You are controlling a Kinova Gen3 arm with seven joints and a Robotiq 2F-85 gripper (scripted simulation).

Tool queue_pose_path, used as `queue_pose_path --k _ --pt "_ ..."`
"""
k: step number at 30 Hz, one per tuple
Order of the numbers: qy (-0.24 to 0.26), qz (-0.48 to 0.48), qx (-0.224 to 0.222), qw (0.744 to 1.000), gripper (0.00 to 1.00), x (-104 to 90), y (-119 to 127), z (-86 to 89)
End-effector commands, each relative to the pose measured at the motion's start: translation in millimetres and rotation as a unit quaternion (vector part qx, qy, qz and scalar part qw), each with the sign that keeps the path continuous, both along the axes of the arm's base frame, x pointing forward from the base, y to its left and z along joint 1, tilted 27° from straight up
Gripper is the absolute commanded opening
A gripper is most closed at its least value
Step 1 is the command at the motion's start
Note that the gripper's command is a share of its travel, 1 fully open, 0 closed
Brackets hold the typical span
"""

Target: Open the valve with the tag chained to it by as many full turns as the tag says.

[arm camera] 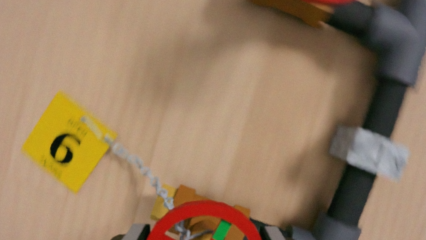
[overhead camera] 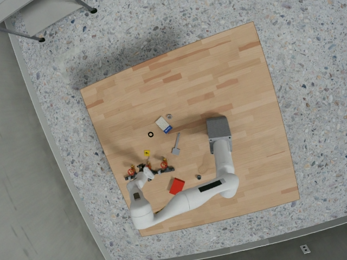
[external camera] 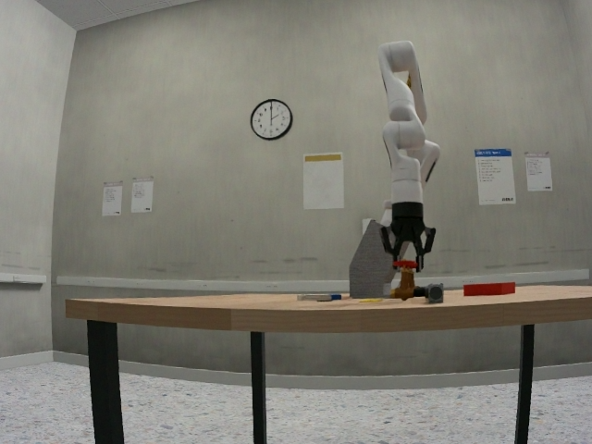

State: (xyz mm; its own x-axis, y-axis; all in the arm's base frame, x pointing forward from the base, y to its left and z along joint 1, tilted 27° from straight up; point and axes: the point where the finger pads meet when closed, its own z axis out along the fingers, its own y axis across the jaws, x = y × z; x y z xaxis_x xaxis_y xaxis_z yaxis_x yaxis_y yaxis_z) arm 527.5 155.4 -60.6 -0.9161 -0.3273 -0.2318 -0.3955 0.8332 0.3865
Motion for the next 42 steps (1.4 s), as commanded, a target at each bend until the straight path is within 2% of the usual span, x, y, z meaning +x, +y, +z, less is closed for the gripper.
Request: queue_pose_path --k 1,8,10,22,25,27,34,42 --pt "-0.045 0.091 -0.002 0.995 0.52 0.2 -0.7 0.4" --pt "-0.120 0.240 -0.013 0.963 0.52 0.2 -0.7 0.4" --pt "-0.120 0.240 -0.013 0.963 0.52 0.2 -0.7 0.4" --pt "-0.208 0.415 -0.026 0.885 0.52 0.2 -0.7 0.4" --pt "-0.222 0.442 -0.028 0.869 0.52 0.2 -0.7 0.4" --pt "-0.222 0.442 -0.028 0.869 0.52 0.2 -0.7 0.4" --pt "-0.243 0.482 -0.031 0.841 0.52 0.2 -0.7 0.4" --pt "-0.251 0.499 -0.033 0.829 0.52 0.2 -0.7 0.4"
